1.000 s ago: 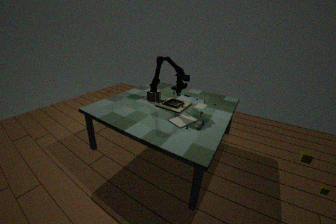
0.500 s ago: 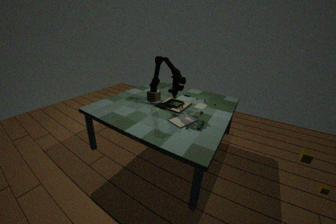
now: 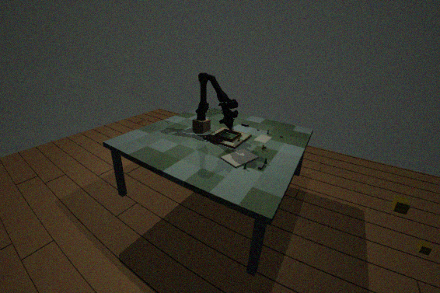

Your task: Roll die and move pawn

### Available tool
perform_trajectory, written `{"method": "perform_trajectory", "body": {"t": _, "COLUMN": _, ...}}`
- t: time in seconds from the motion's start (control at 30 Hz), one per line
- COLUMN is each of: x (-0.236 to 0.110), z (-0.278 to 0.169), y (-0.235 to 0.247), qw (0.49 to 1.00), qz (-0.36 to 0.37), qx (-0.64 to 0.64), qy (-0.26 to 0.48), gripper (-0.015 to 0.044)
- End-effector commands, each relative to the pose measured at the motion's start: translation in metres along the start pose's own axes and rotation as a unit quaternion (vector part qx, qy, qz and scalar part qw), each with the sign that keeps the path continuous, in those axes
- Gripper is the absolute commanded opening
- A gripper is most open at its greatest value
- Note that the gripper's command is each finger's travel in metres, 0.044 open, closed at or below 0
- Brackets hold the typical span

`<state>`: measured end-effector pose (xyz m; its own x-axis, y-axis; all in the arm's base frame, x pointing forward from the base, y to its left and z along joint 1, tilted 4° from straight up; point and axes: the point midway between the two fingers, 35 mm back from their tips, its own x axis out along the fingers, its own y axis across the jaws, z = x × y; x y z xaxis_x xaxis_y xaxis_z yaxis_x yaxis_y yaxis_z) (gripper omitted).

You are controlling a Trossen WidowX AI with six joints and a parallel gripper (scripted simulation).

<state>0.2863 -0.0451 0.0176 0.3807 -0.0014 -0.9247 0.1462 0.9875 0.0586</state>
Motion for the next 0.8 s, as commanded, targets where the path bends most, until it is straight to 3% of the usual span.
{"method": "perform_trajectory", "body": {"t": 0.0, "x": 0.003, "z": -0.002, "y": 0.0, "qw": 0.996, "qz": 0.004, "qx": 0.003, "qy": -0.091, "gripper": 0.0}}
{"method": "perform_trajectory", "body": {"t": 0.3, "x": 0.003, "z": 0.0, "y": 0.0, "qw": 0.973, "qz": 0.006, "qx": 0.003, "qy": -0.23, "gripper": 0.0}}
{"method": "perform_trajectory", "body": {"t": 0.6, "x": 0.006, "z": 0.005, "y": -0.002, "qw": 0.973, "qz": 0.006, "qx": 0.003, "qy": -0.233, "gripper": 0.0}}
{"method": "perform_trajectory", "body": {"t": 0.77, "x": -0.016, "z": -0.003, "y": -0.001, "qw": 0.973, "qz": 0.006, "qx": 0.003, "qy": -0.232, "gripper": 0.0}}
